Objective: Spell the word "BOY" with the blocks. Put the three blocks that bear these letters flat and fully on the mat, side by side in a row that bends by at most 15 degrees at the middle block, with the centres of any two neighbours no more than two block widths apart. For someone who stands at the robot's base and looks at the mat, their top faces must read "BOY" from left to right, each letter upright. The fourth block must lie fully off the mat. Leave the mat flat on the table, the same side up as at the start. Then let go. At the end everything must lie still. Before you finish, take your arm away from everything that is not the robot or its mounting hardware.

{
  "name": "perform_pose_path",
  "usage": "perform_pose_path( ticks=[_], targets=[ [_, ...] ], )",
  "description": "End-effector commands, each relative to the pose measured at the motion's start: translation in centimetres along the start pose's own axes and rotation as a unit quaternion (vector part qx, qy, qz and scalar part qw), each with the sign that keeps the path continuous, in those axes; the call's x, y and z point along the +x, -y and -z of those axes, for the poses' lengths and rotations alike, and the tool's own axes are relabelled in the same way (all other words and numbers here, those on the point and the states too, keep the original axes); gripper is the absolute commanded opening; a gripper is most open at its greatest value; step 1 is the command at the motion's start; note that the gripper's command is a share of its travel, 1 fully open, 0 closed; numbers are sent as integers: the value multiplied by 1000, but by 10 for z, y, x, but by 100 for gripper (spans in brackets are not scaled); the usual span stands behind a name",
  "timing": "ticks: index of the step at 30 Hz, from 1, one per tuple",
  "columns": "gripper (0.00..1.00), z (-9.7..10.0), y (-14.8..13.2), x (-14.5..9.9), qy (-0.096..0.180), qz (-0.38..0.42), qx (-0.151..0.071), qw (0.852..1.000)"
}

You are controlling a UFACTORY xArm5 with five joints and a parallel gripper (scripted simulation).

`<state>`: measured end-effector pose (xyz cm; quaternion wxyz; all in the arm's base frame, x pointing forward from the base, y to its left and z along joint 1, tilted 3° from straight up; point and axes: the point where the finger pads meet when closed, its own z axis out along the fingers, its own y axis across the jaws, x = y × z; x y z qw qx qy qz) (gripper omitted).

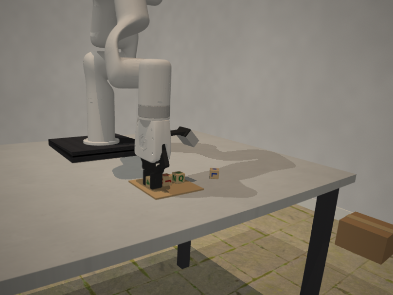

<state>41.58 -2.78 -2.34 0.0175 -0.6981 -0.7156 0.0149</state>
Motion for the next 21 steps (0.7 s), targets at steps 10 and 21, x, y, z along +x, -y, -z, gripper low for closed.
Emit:
perform_pose_path(
  ticks=[10, 21],
  targets=[
    [21, 1, -1, 0, 0, 0, -2, 1000],
    [34, 1, -1, 0, 0, 0, -2, 1000]
  ],
)
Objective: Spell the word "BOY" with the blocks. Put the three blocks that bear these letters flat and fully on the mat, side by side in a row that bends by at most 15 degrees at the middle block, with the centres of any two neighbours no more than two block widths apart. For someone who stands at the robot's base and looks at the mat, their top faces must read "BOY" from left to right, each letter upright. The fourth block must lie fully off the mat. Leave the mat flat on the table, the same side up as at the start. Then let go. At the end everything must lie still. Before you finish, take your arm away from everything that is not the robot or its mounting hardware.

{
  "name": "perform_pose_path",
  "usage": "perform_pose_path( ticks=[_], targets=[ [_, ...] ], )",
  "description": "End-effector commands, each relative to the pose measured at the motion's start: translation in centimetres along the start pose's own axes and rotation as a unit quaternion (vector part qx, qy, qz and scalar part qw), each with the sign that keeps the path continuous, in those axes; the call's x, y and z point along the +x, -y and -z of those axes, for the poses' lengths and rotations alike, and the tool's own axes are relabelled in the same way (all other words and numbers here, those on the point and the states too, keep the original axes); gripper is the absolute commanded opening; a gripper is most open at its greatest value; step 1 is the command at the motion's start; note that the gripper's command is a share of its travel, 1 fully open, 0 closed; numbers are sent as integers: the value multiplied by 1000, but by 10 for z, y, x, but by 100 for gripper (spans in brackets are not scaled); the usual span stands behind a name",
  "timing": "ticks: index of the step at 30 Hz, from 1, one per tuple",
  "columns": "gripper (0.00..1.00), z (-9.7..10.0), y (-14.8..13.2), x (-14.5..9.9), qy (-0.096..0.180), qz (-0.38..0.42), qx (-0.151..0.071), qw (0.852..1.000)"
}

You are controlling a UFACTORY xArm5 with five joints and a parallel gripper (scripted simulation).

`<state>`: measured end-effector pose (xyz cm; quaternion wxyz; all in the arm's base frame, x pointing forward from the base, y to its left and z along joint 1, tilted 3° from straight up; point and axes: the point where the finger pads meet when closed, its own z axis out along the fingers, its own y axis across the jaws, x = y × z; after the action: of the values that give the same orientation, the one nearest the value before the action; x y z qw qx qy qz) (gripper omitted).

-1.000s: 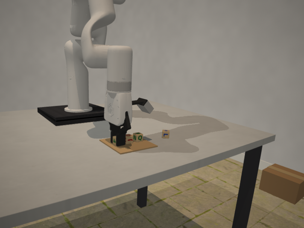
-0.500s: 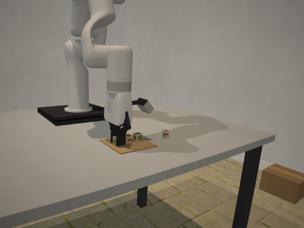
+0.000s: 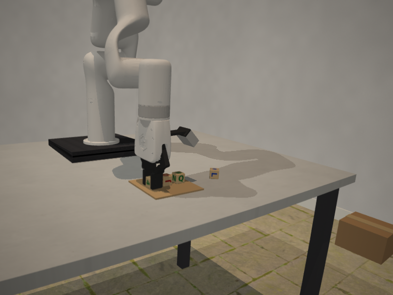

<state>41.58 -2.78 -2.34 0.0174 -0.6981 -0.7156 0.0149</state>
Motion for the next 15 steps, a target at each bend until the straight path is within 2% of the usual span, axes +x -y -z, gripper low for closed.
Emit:
perform_pose_path(
  ticks=[1, 2, 3, 5, 6, 15],
  targets=[
    [34, 1, -1, 0, 0, 0, -2, 1000],
    [34, 1, -1, 0, 0, 0, -2, 1000],
    [38, 1, -1, 0, 0, 0, -2, 1000],
    [38, 1, -1, 0, 0, 0, -2, 1000],
    [42, 1, -1, 0, 0, 0, -2, 1000],
    [42, 1, -1, 0, 0, 0, -2, 1000]
  ],
)
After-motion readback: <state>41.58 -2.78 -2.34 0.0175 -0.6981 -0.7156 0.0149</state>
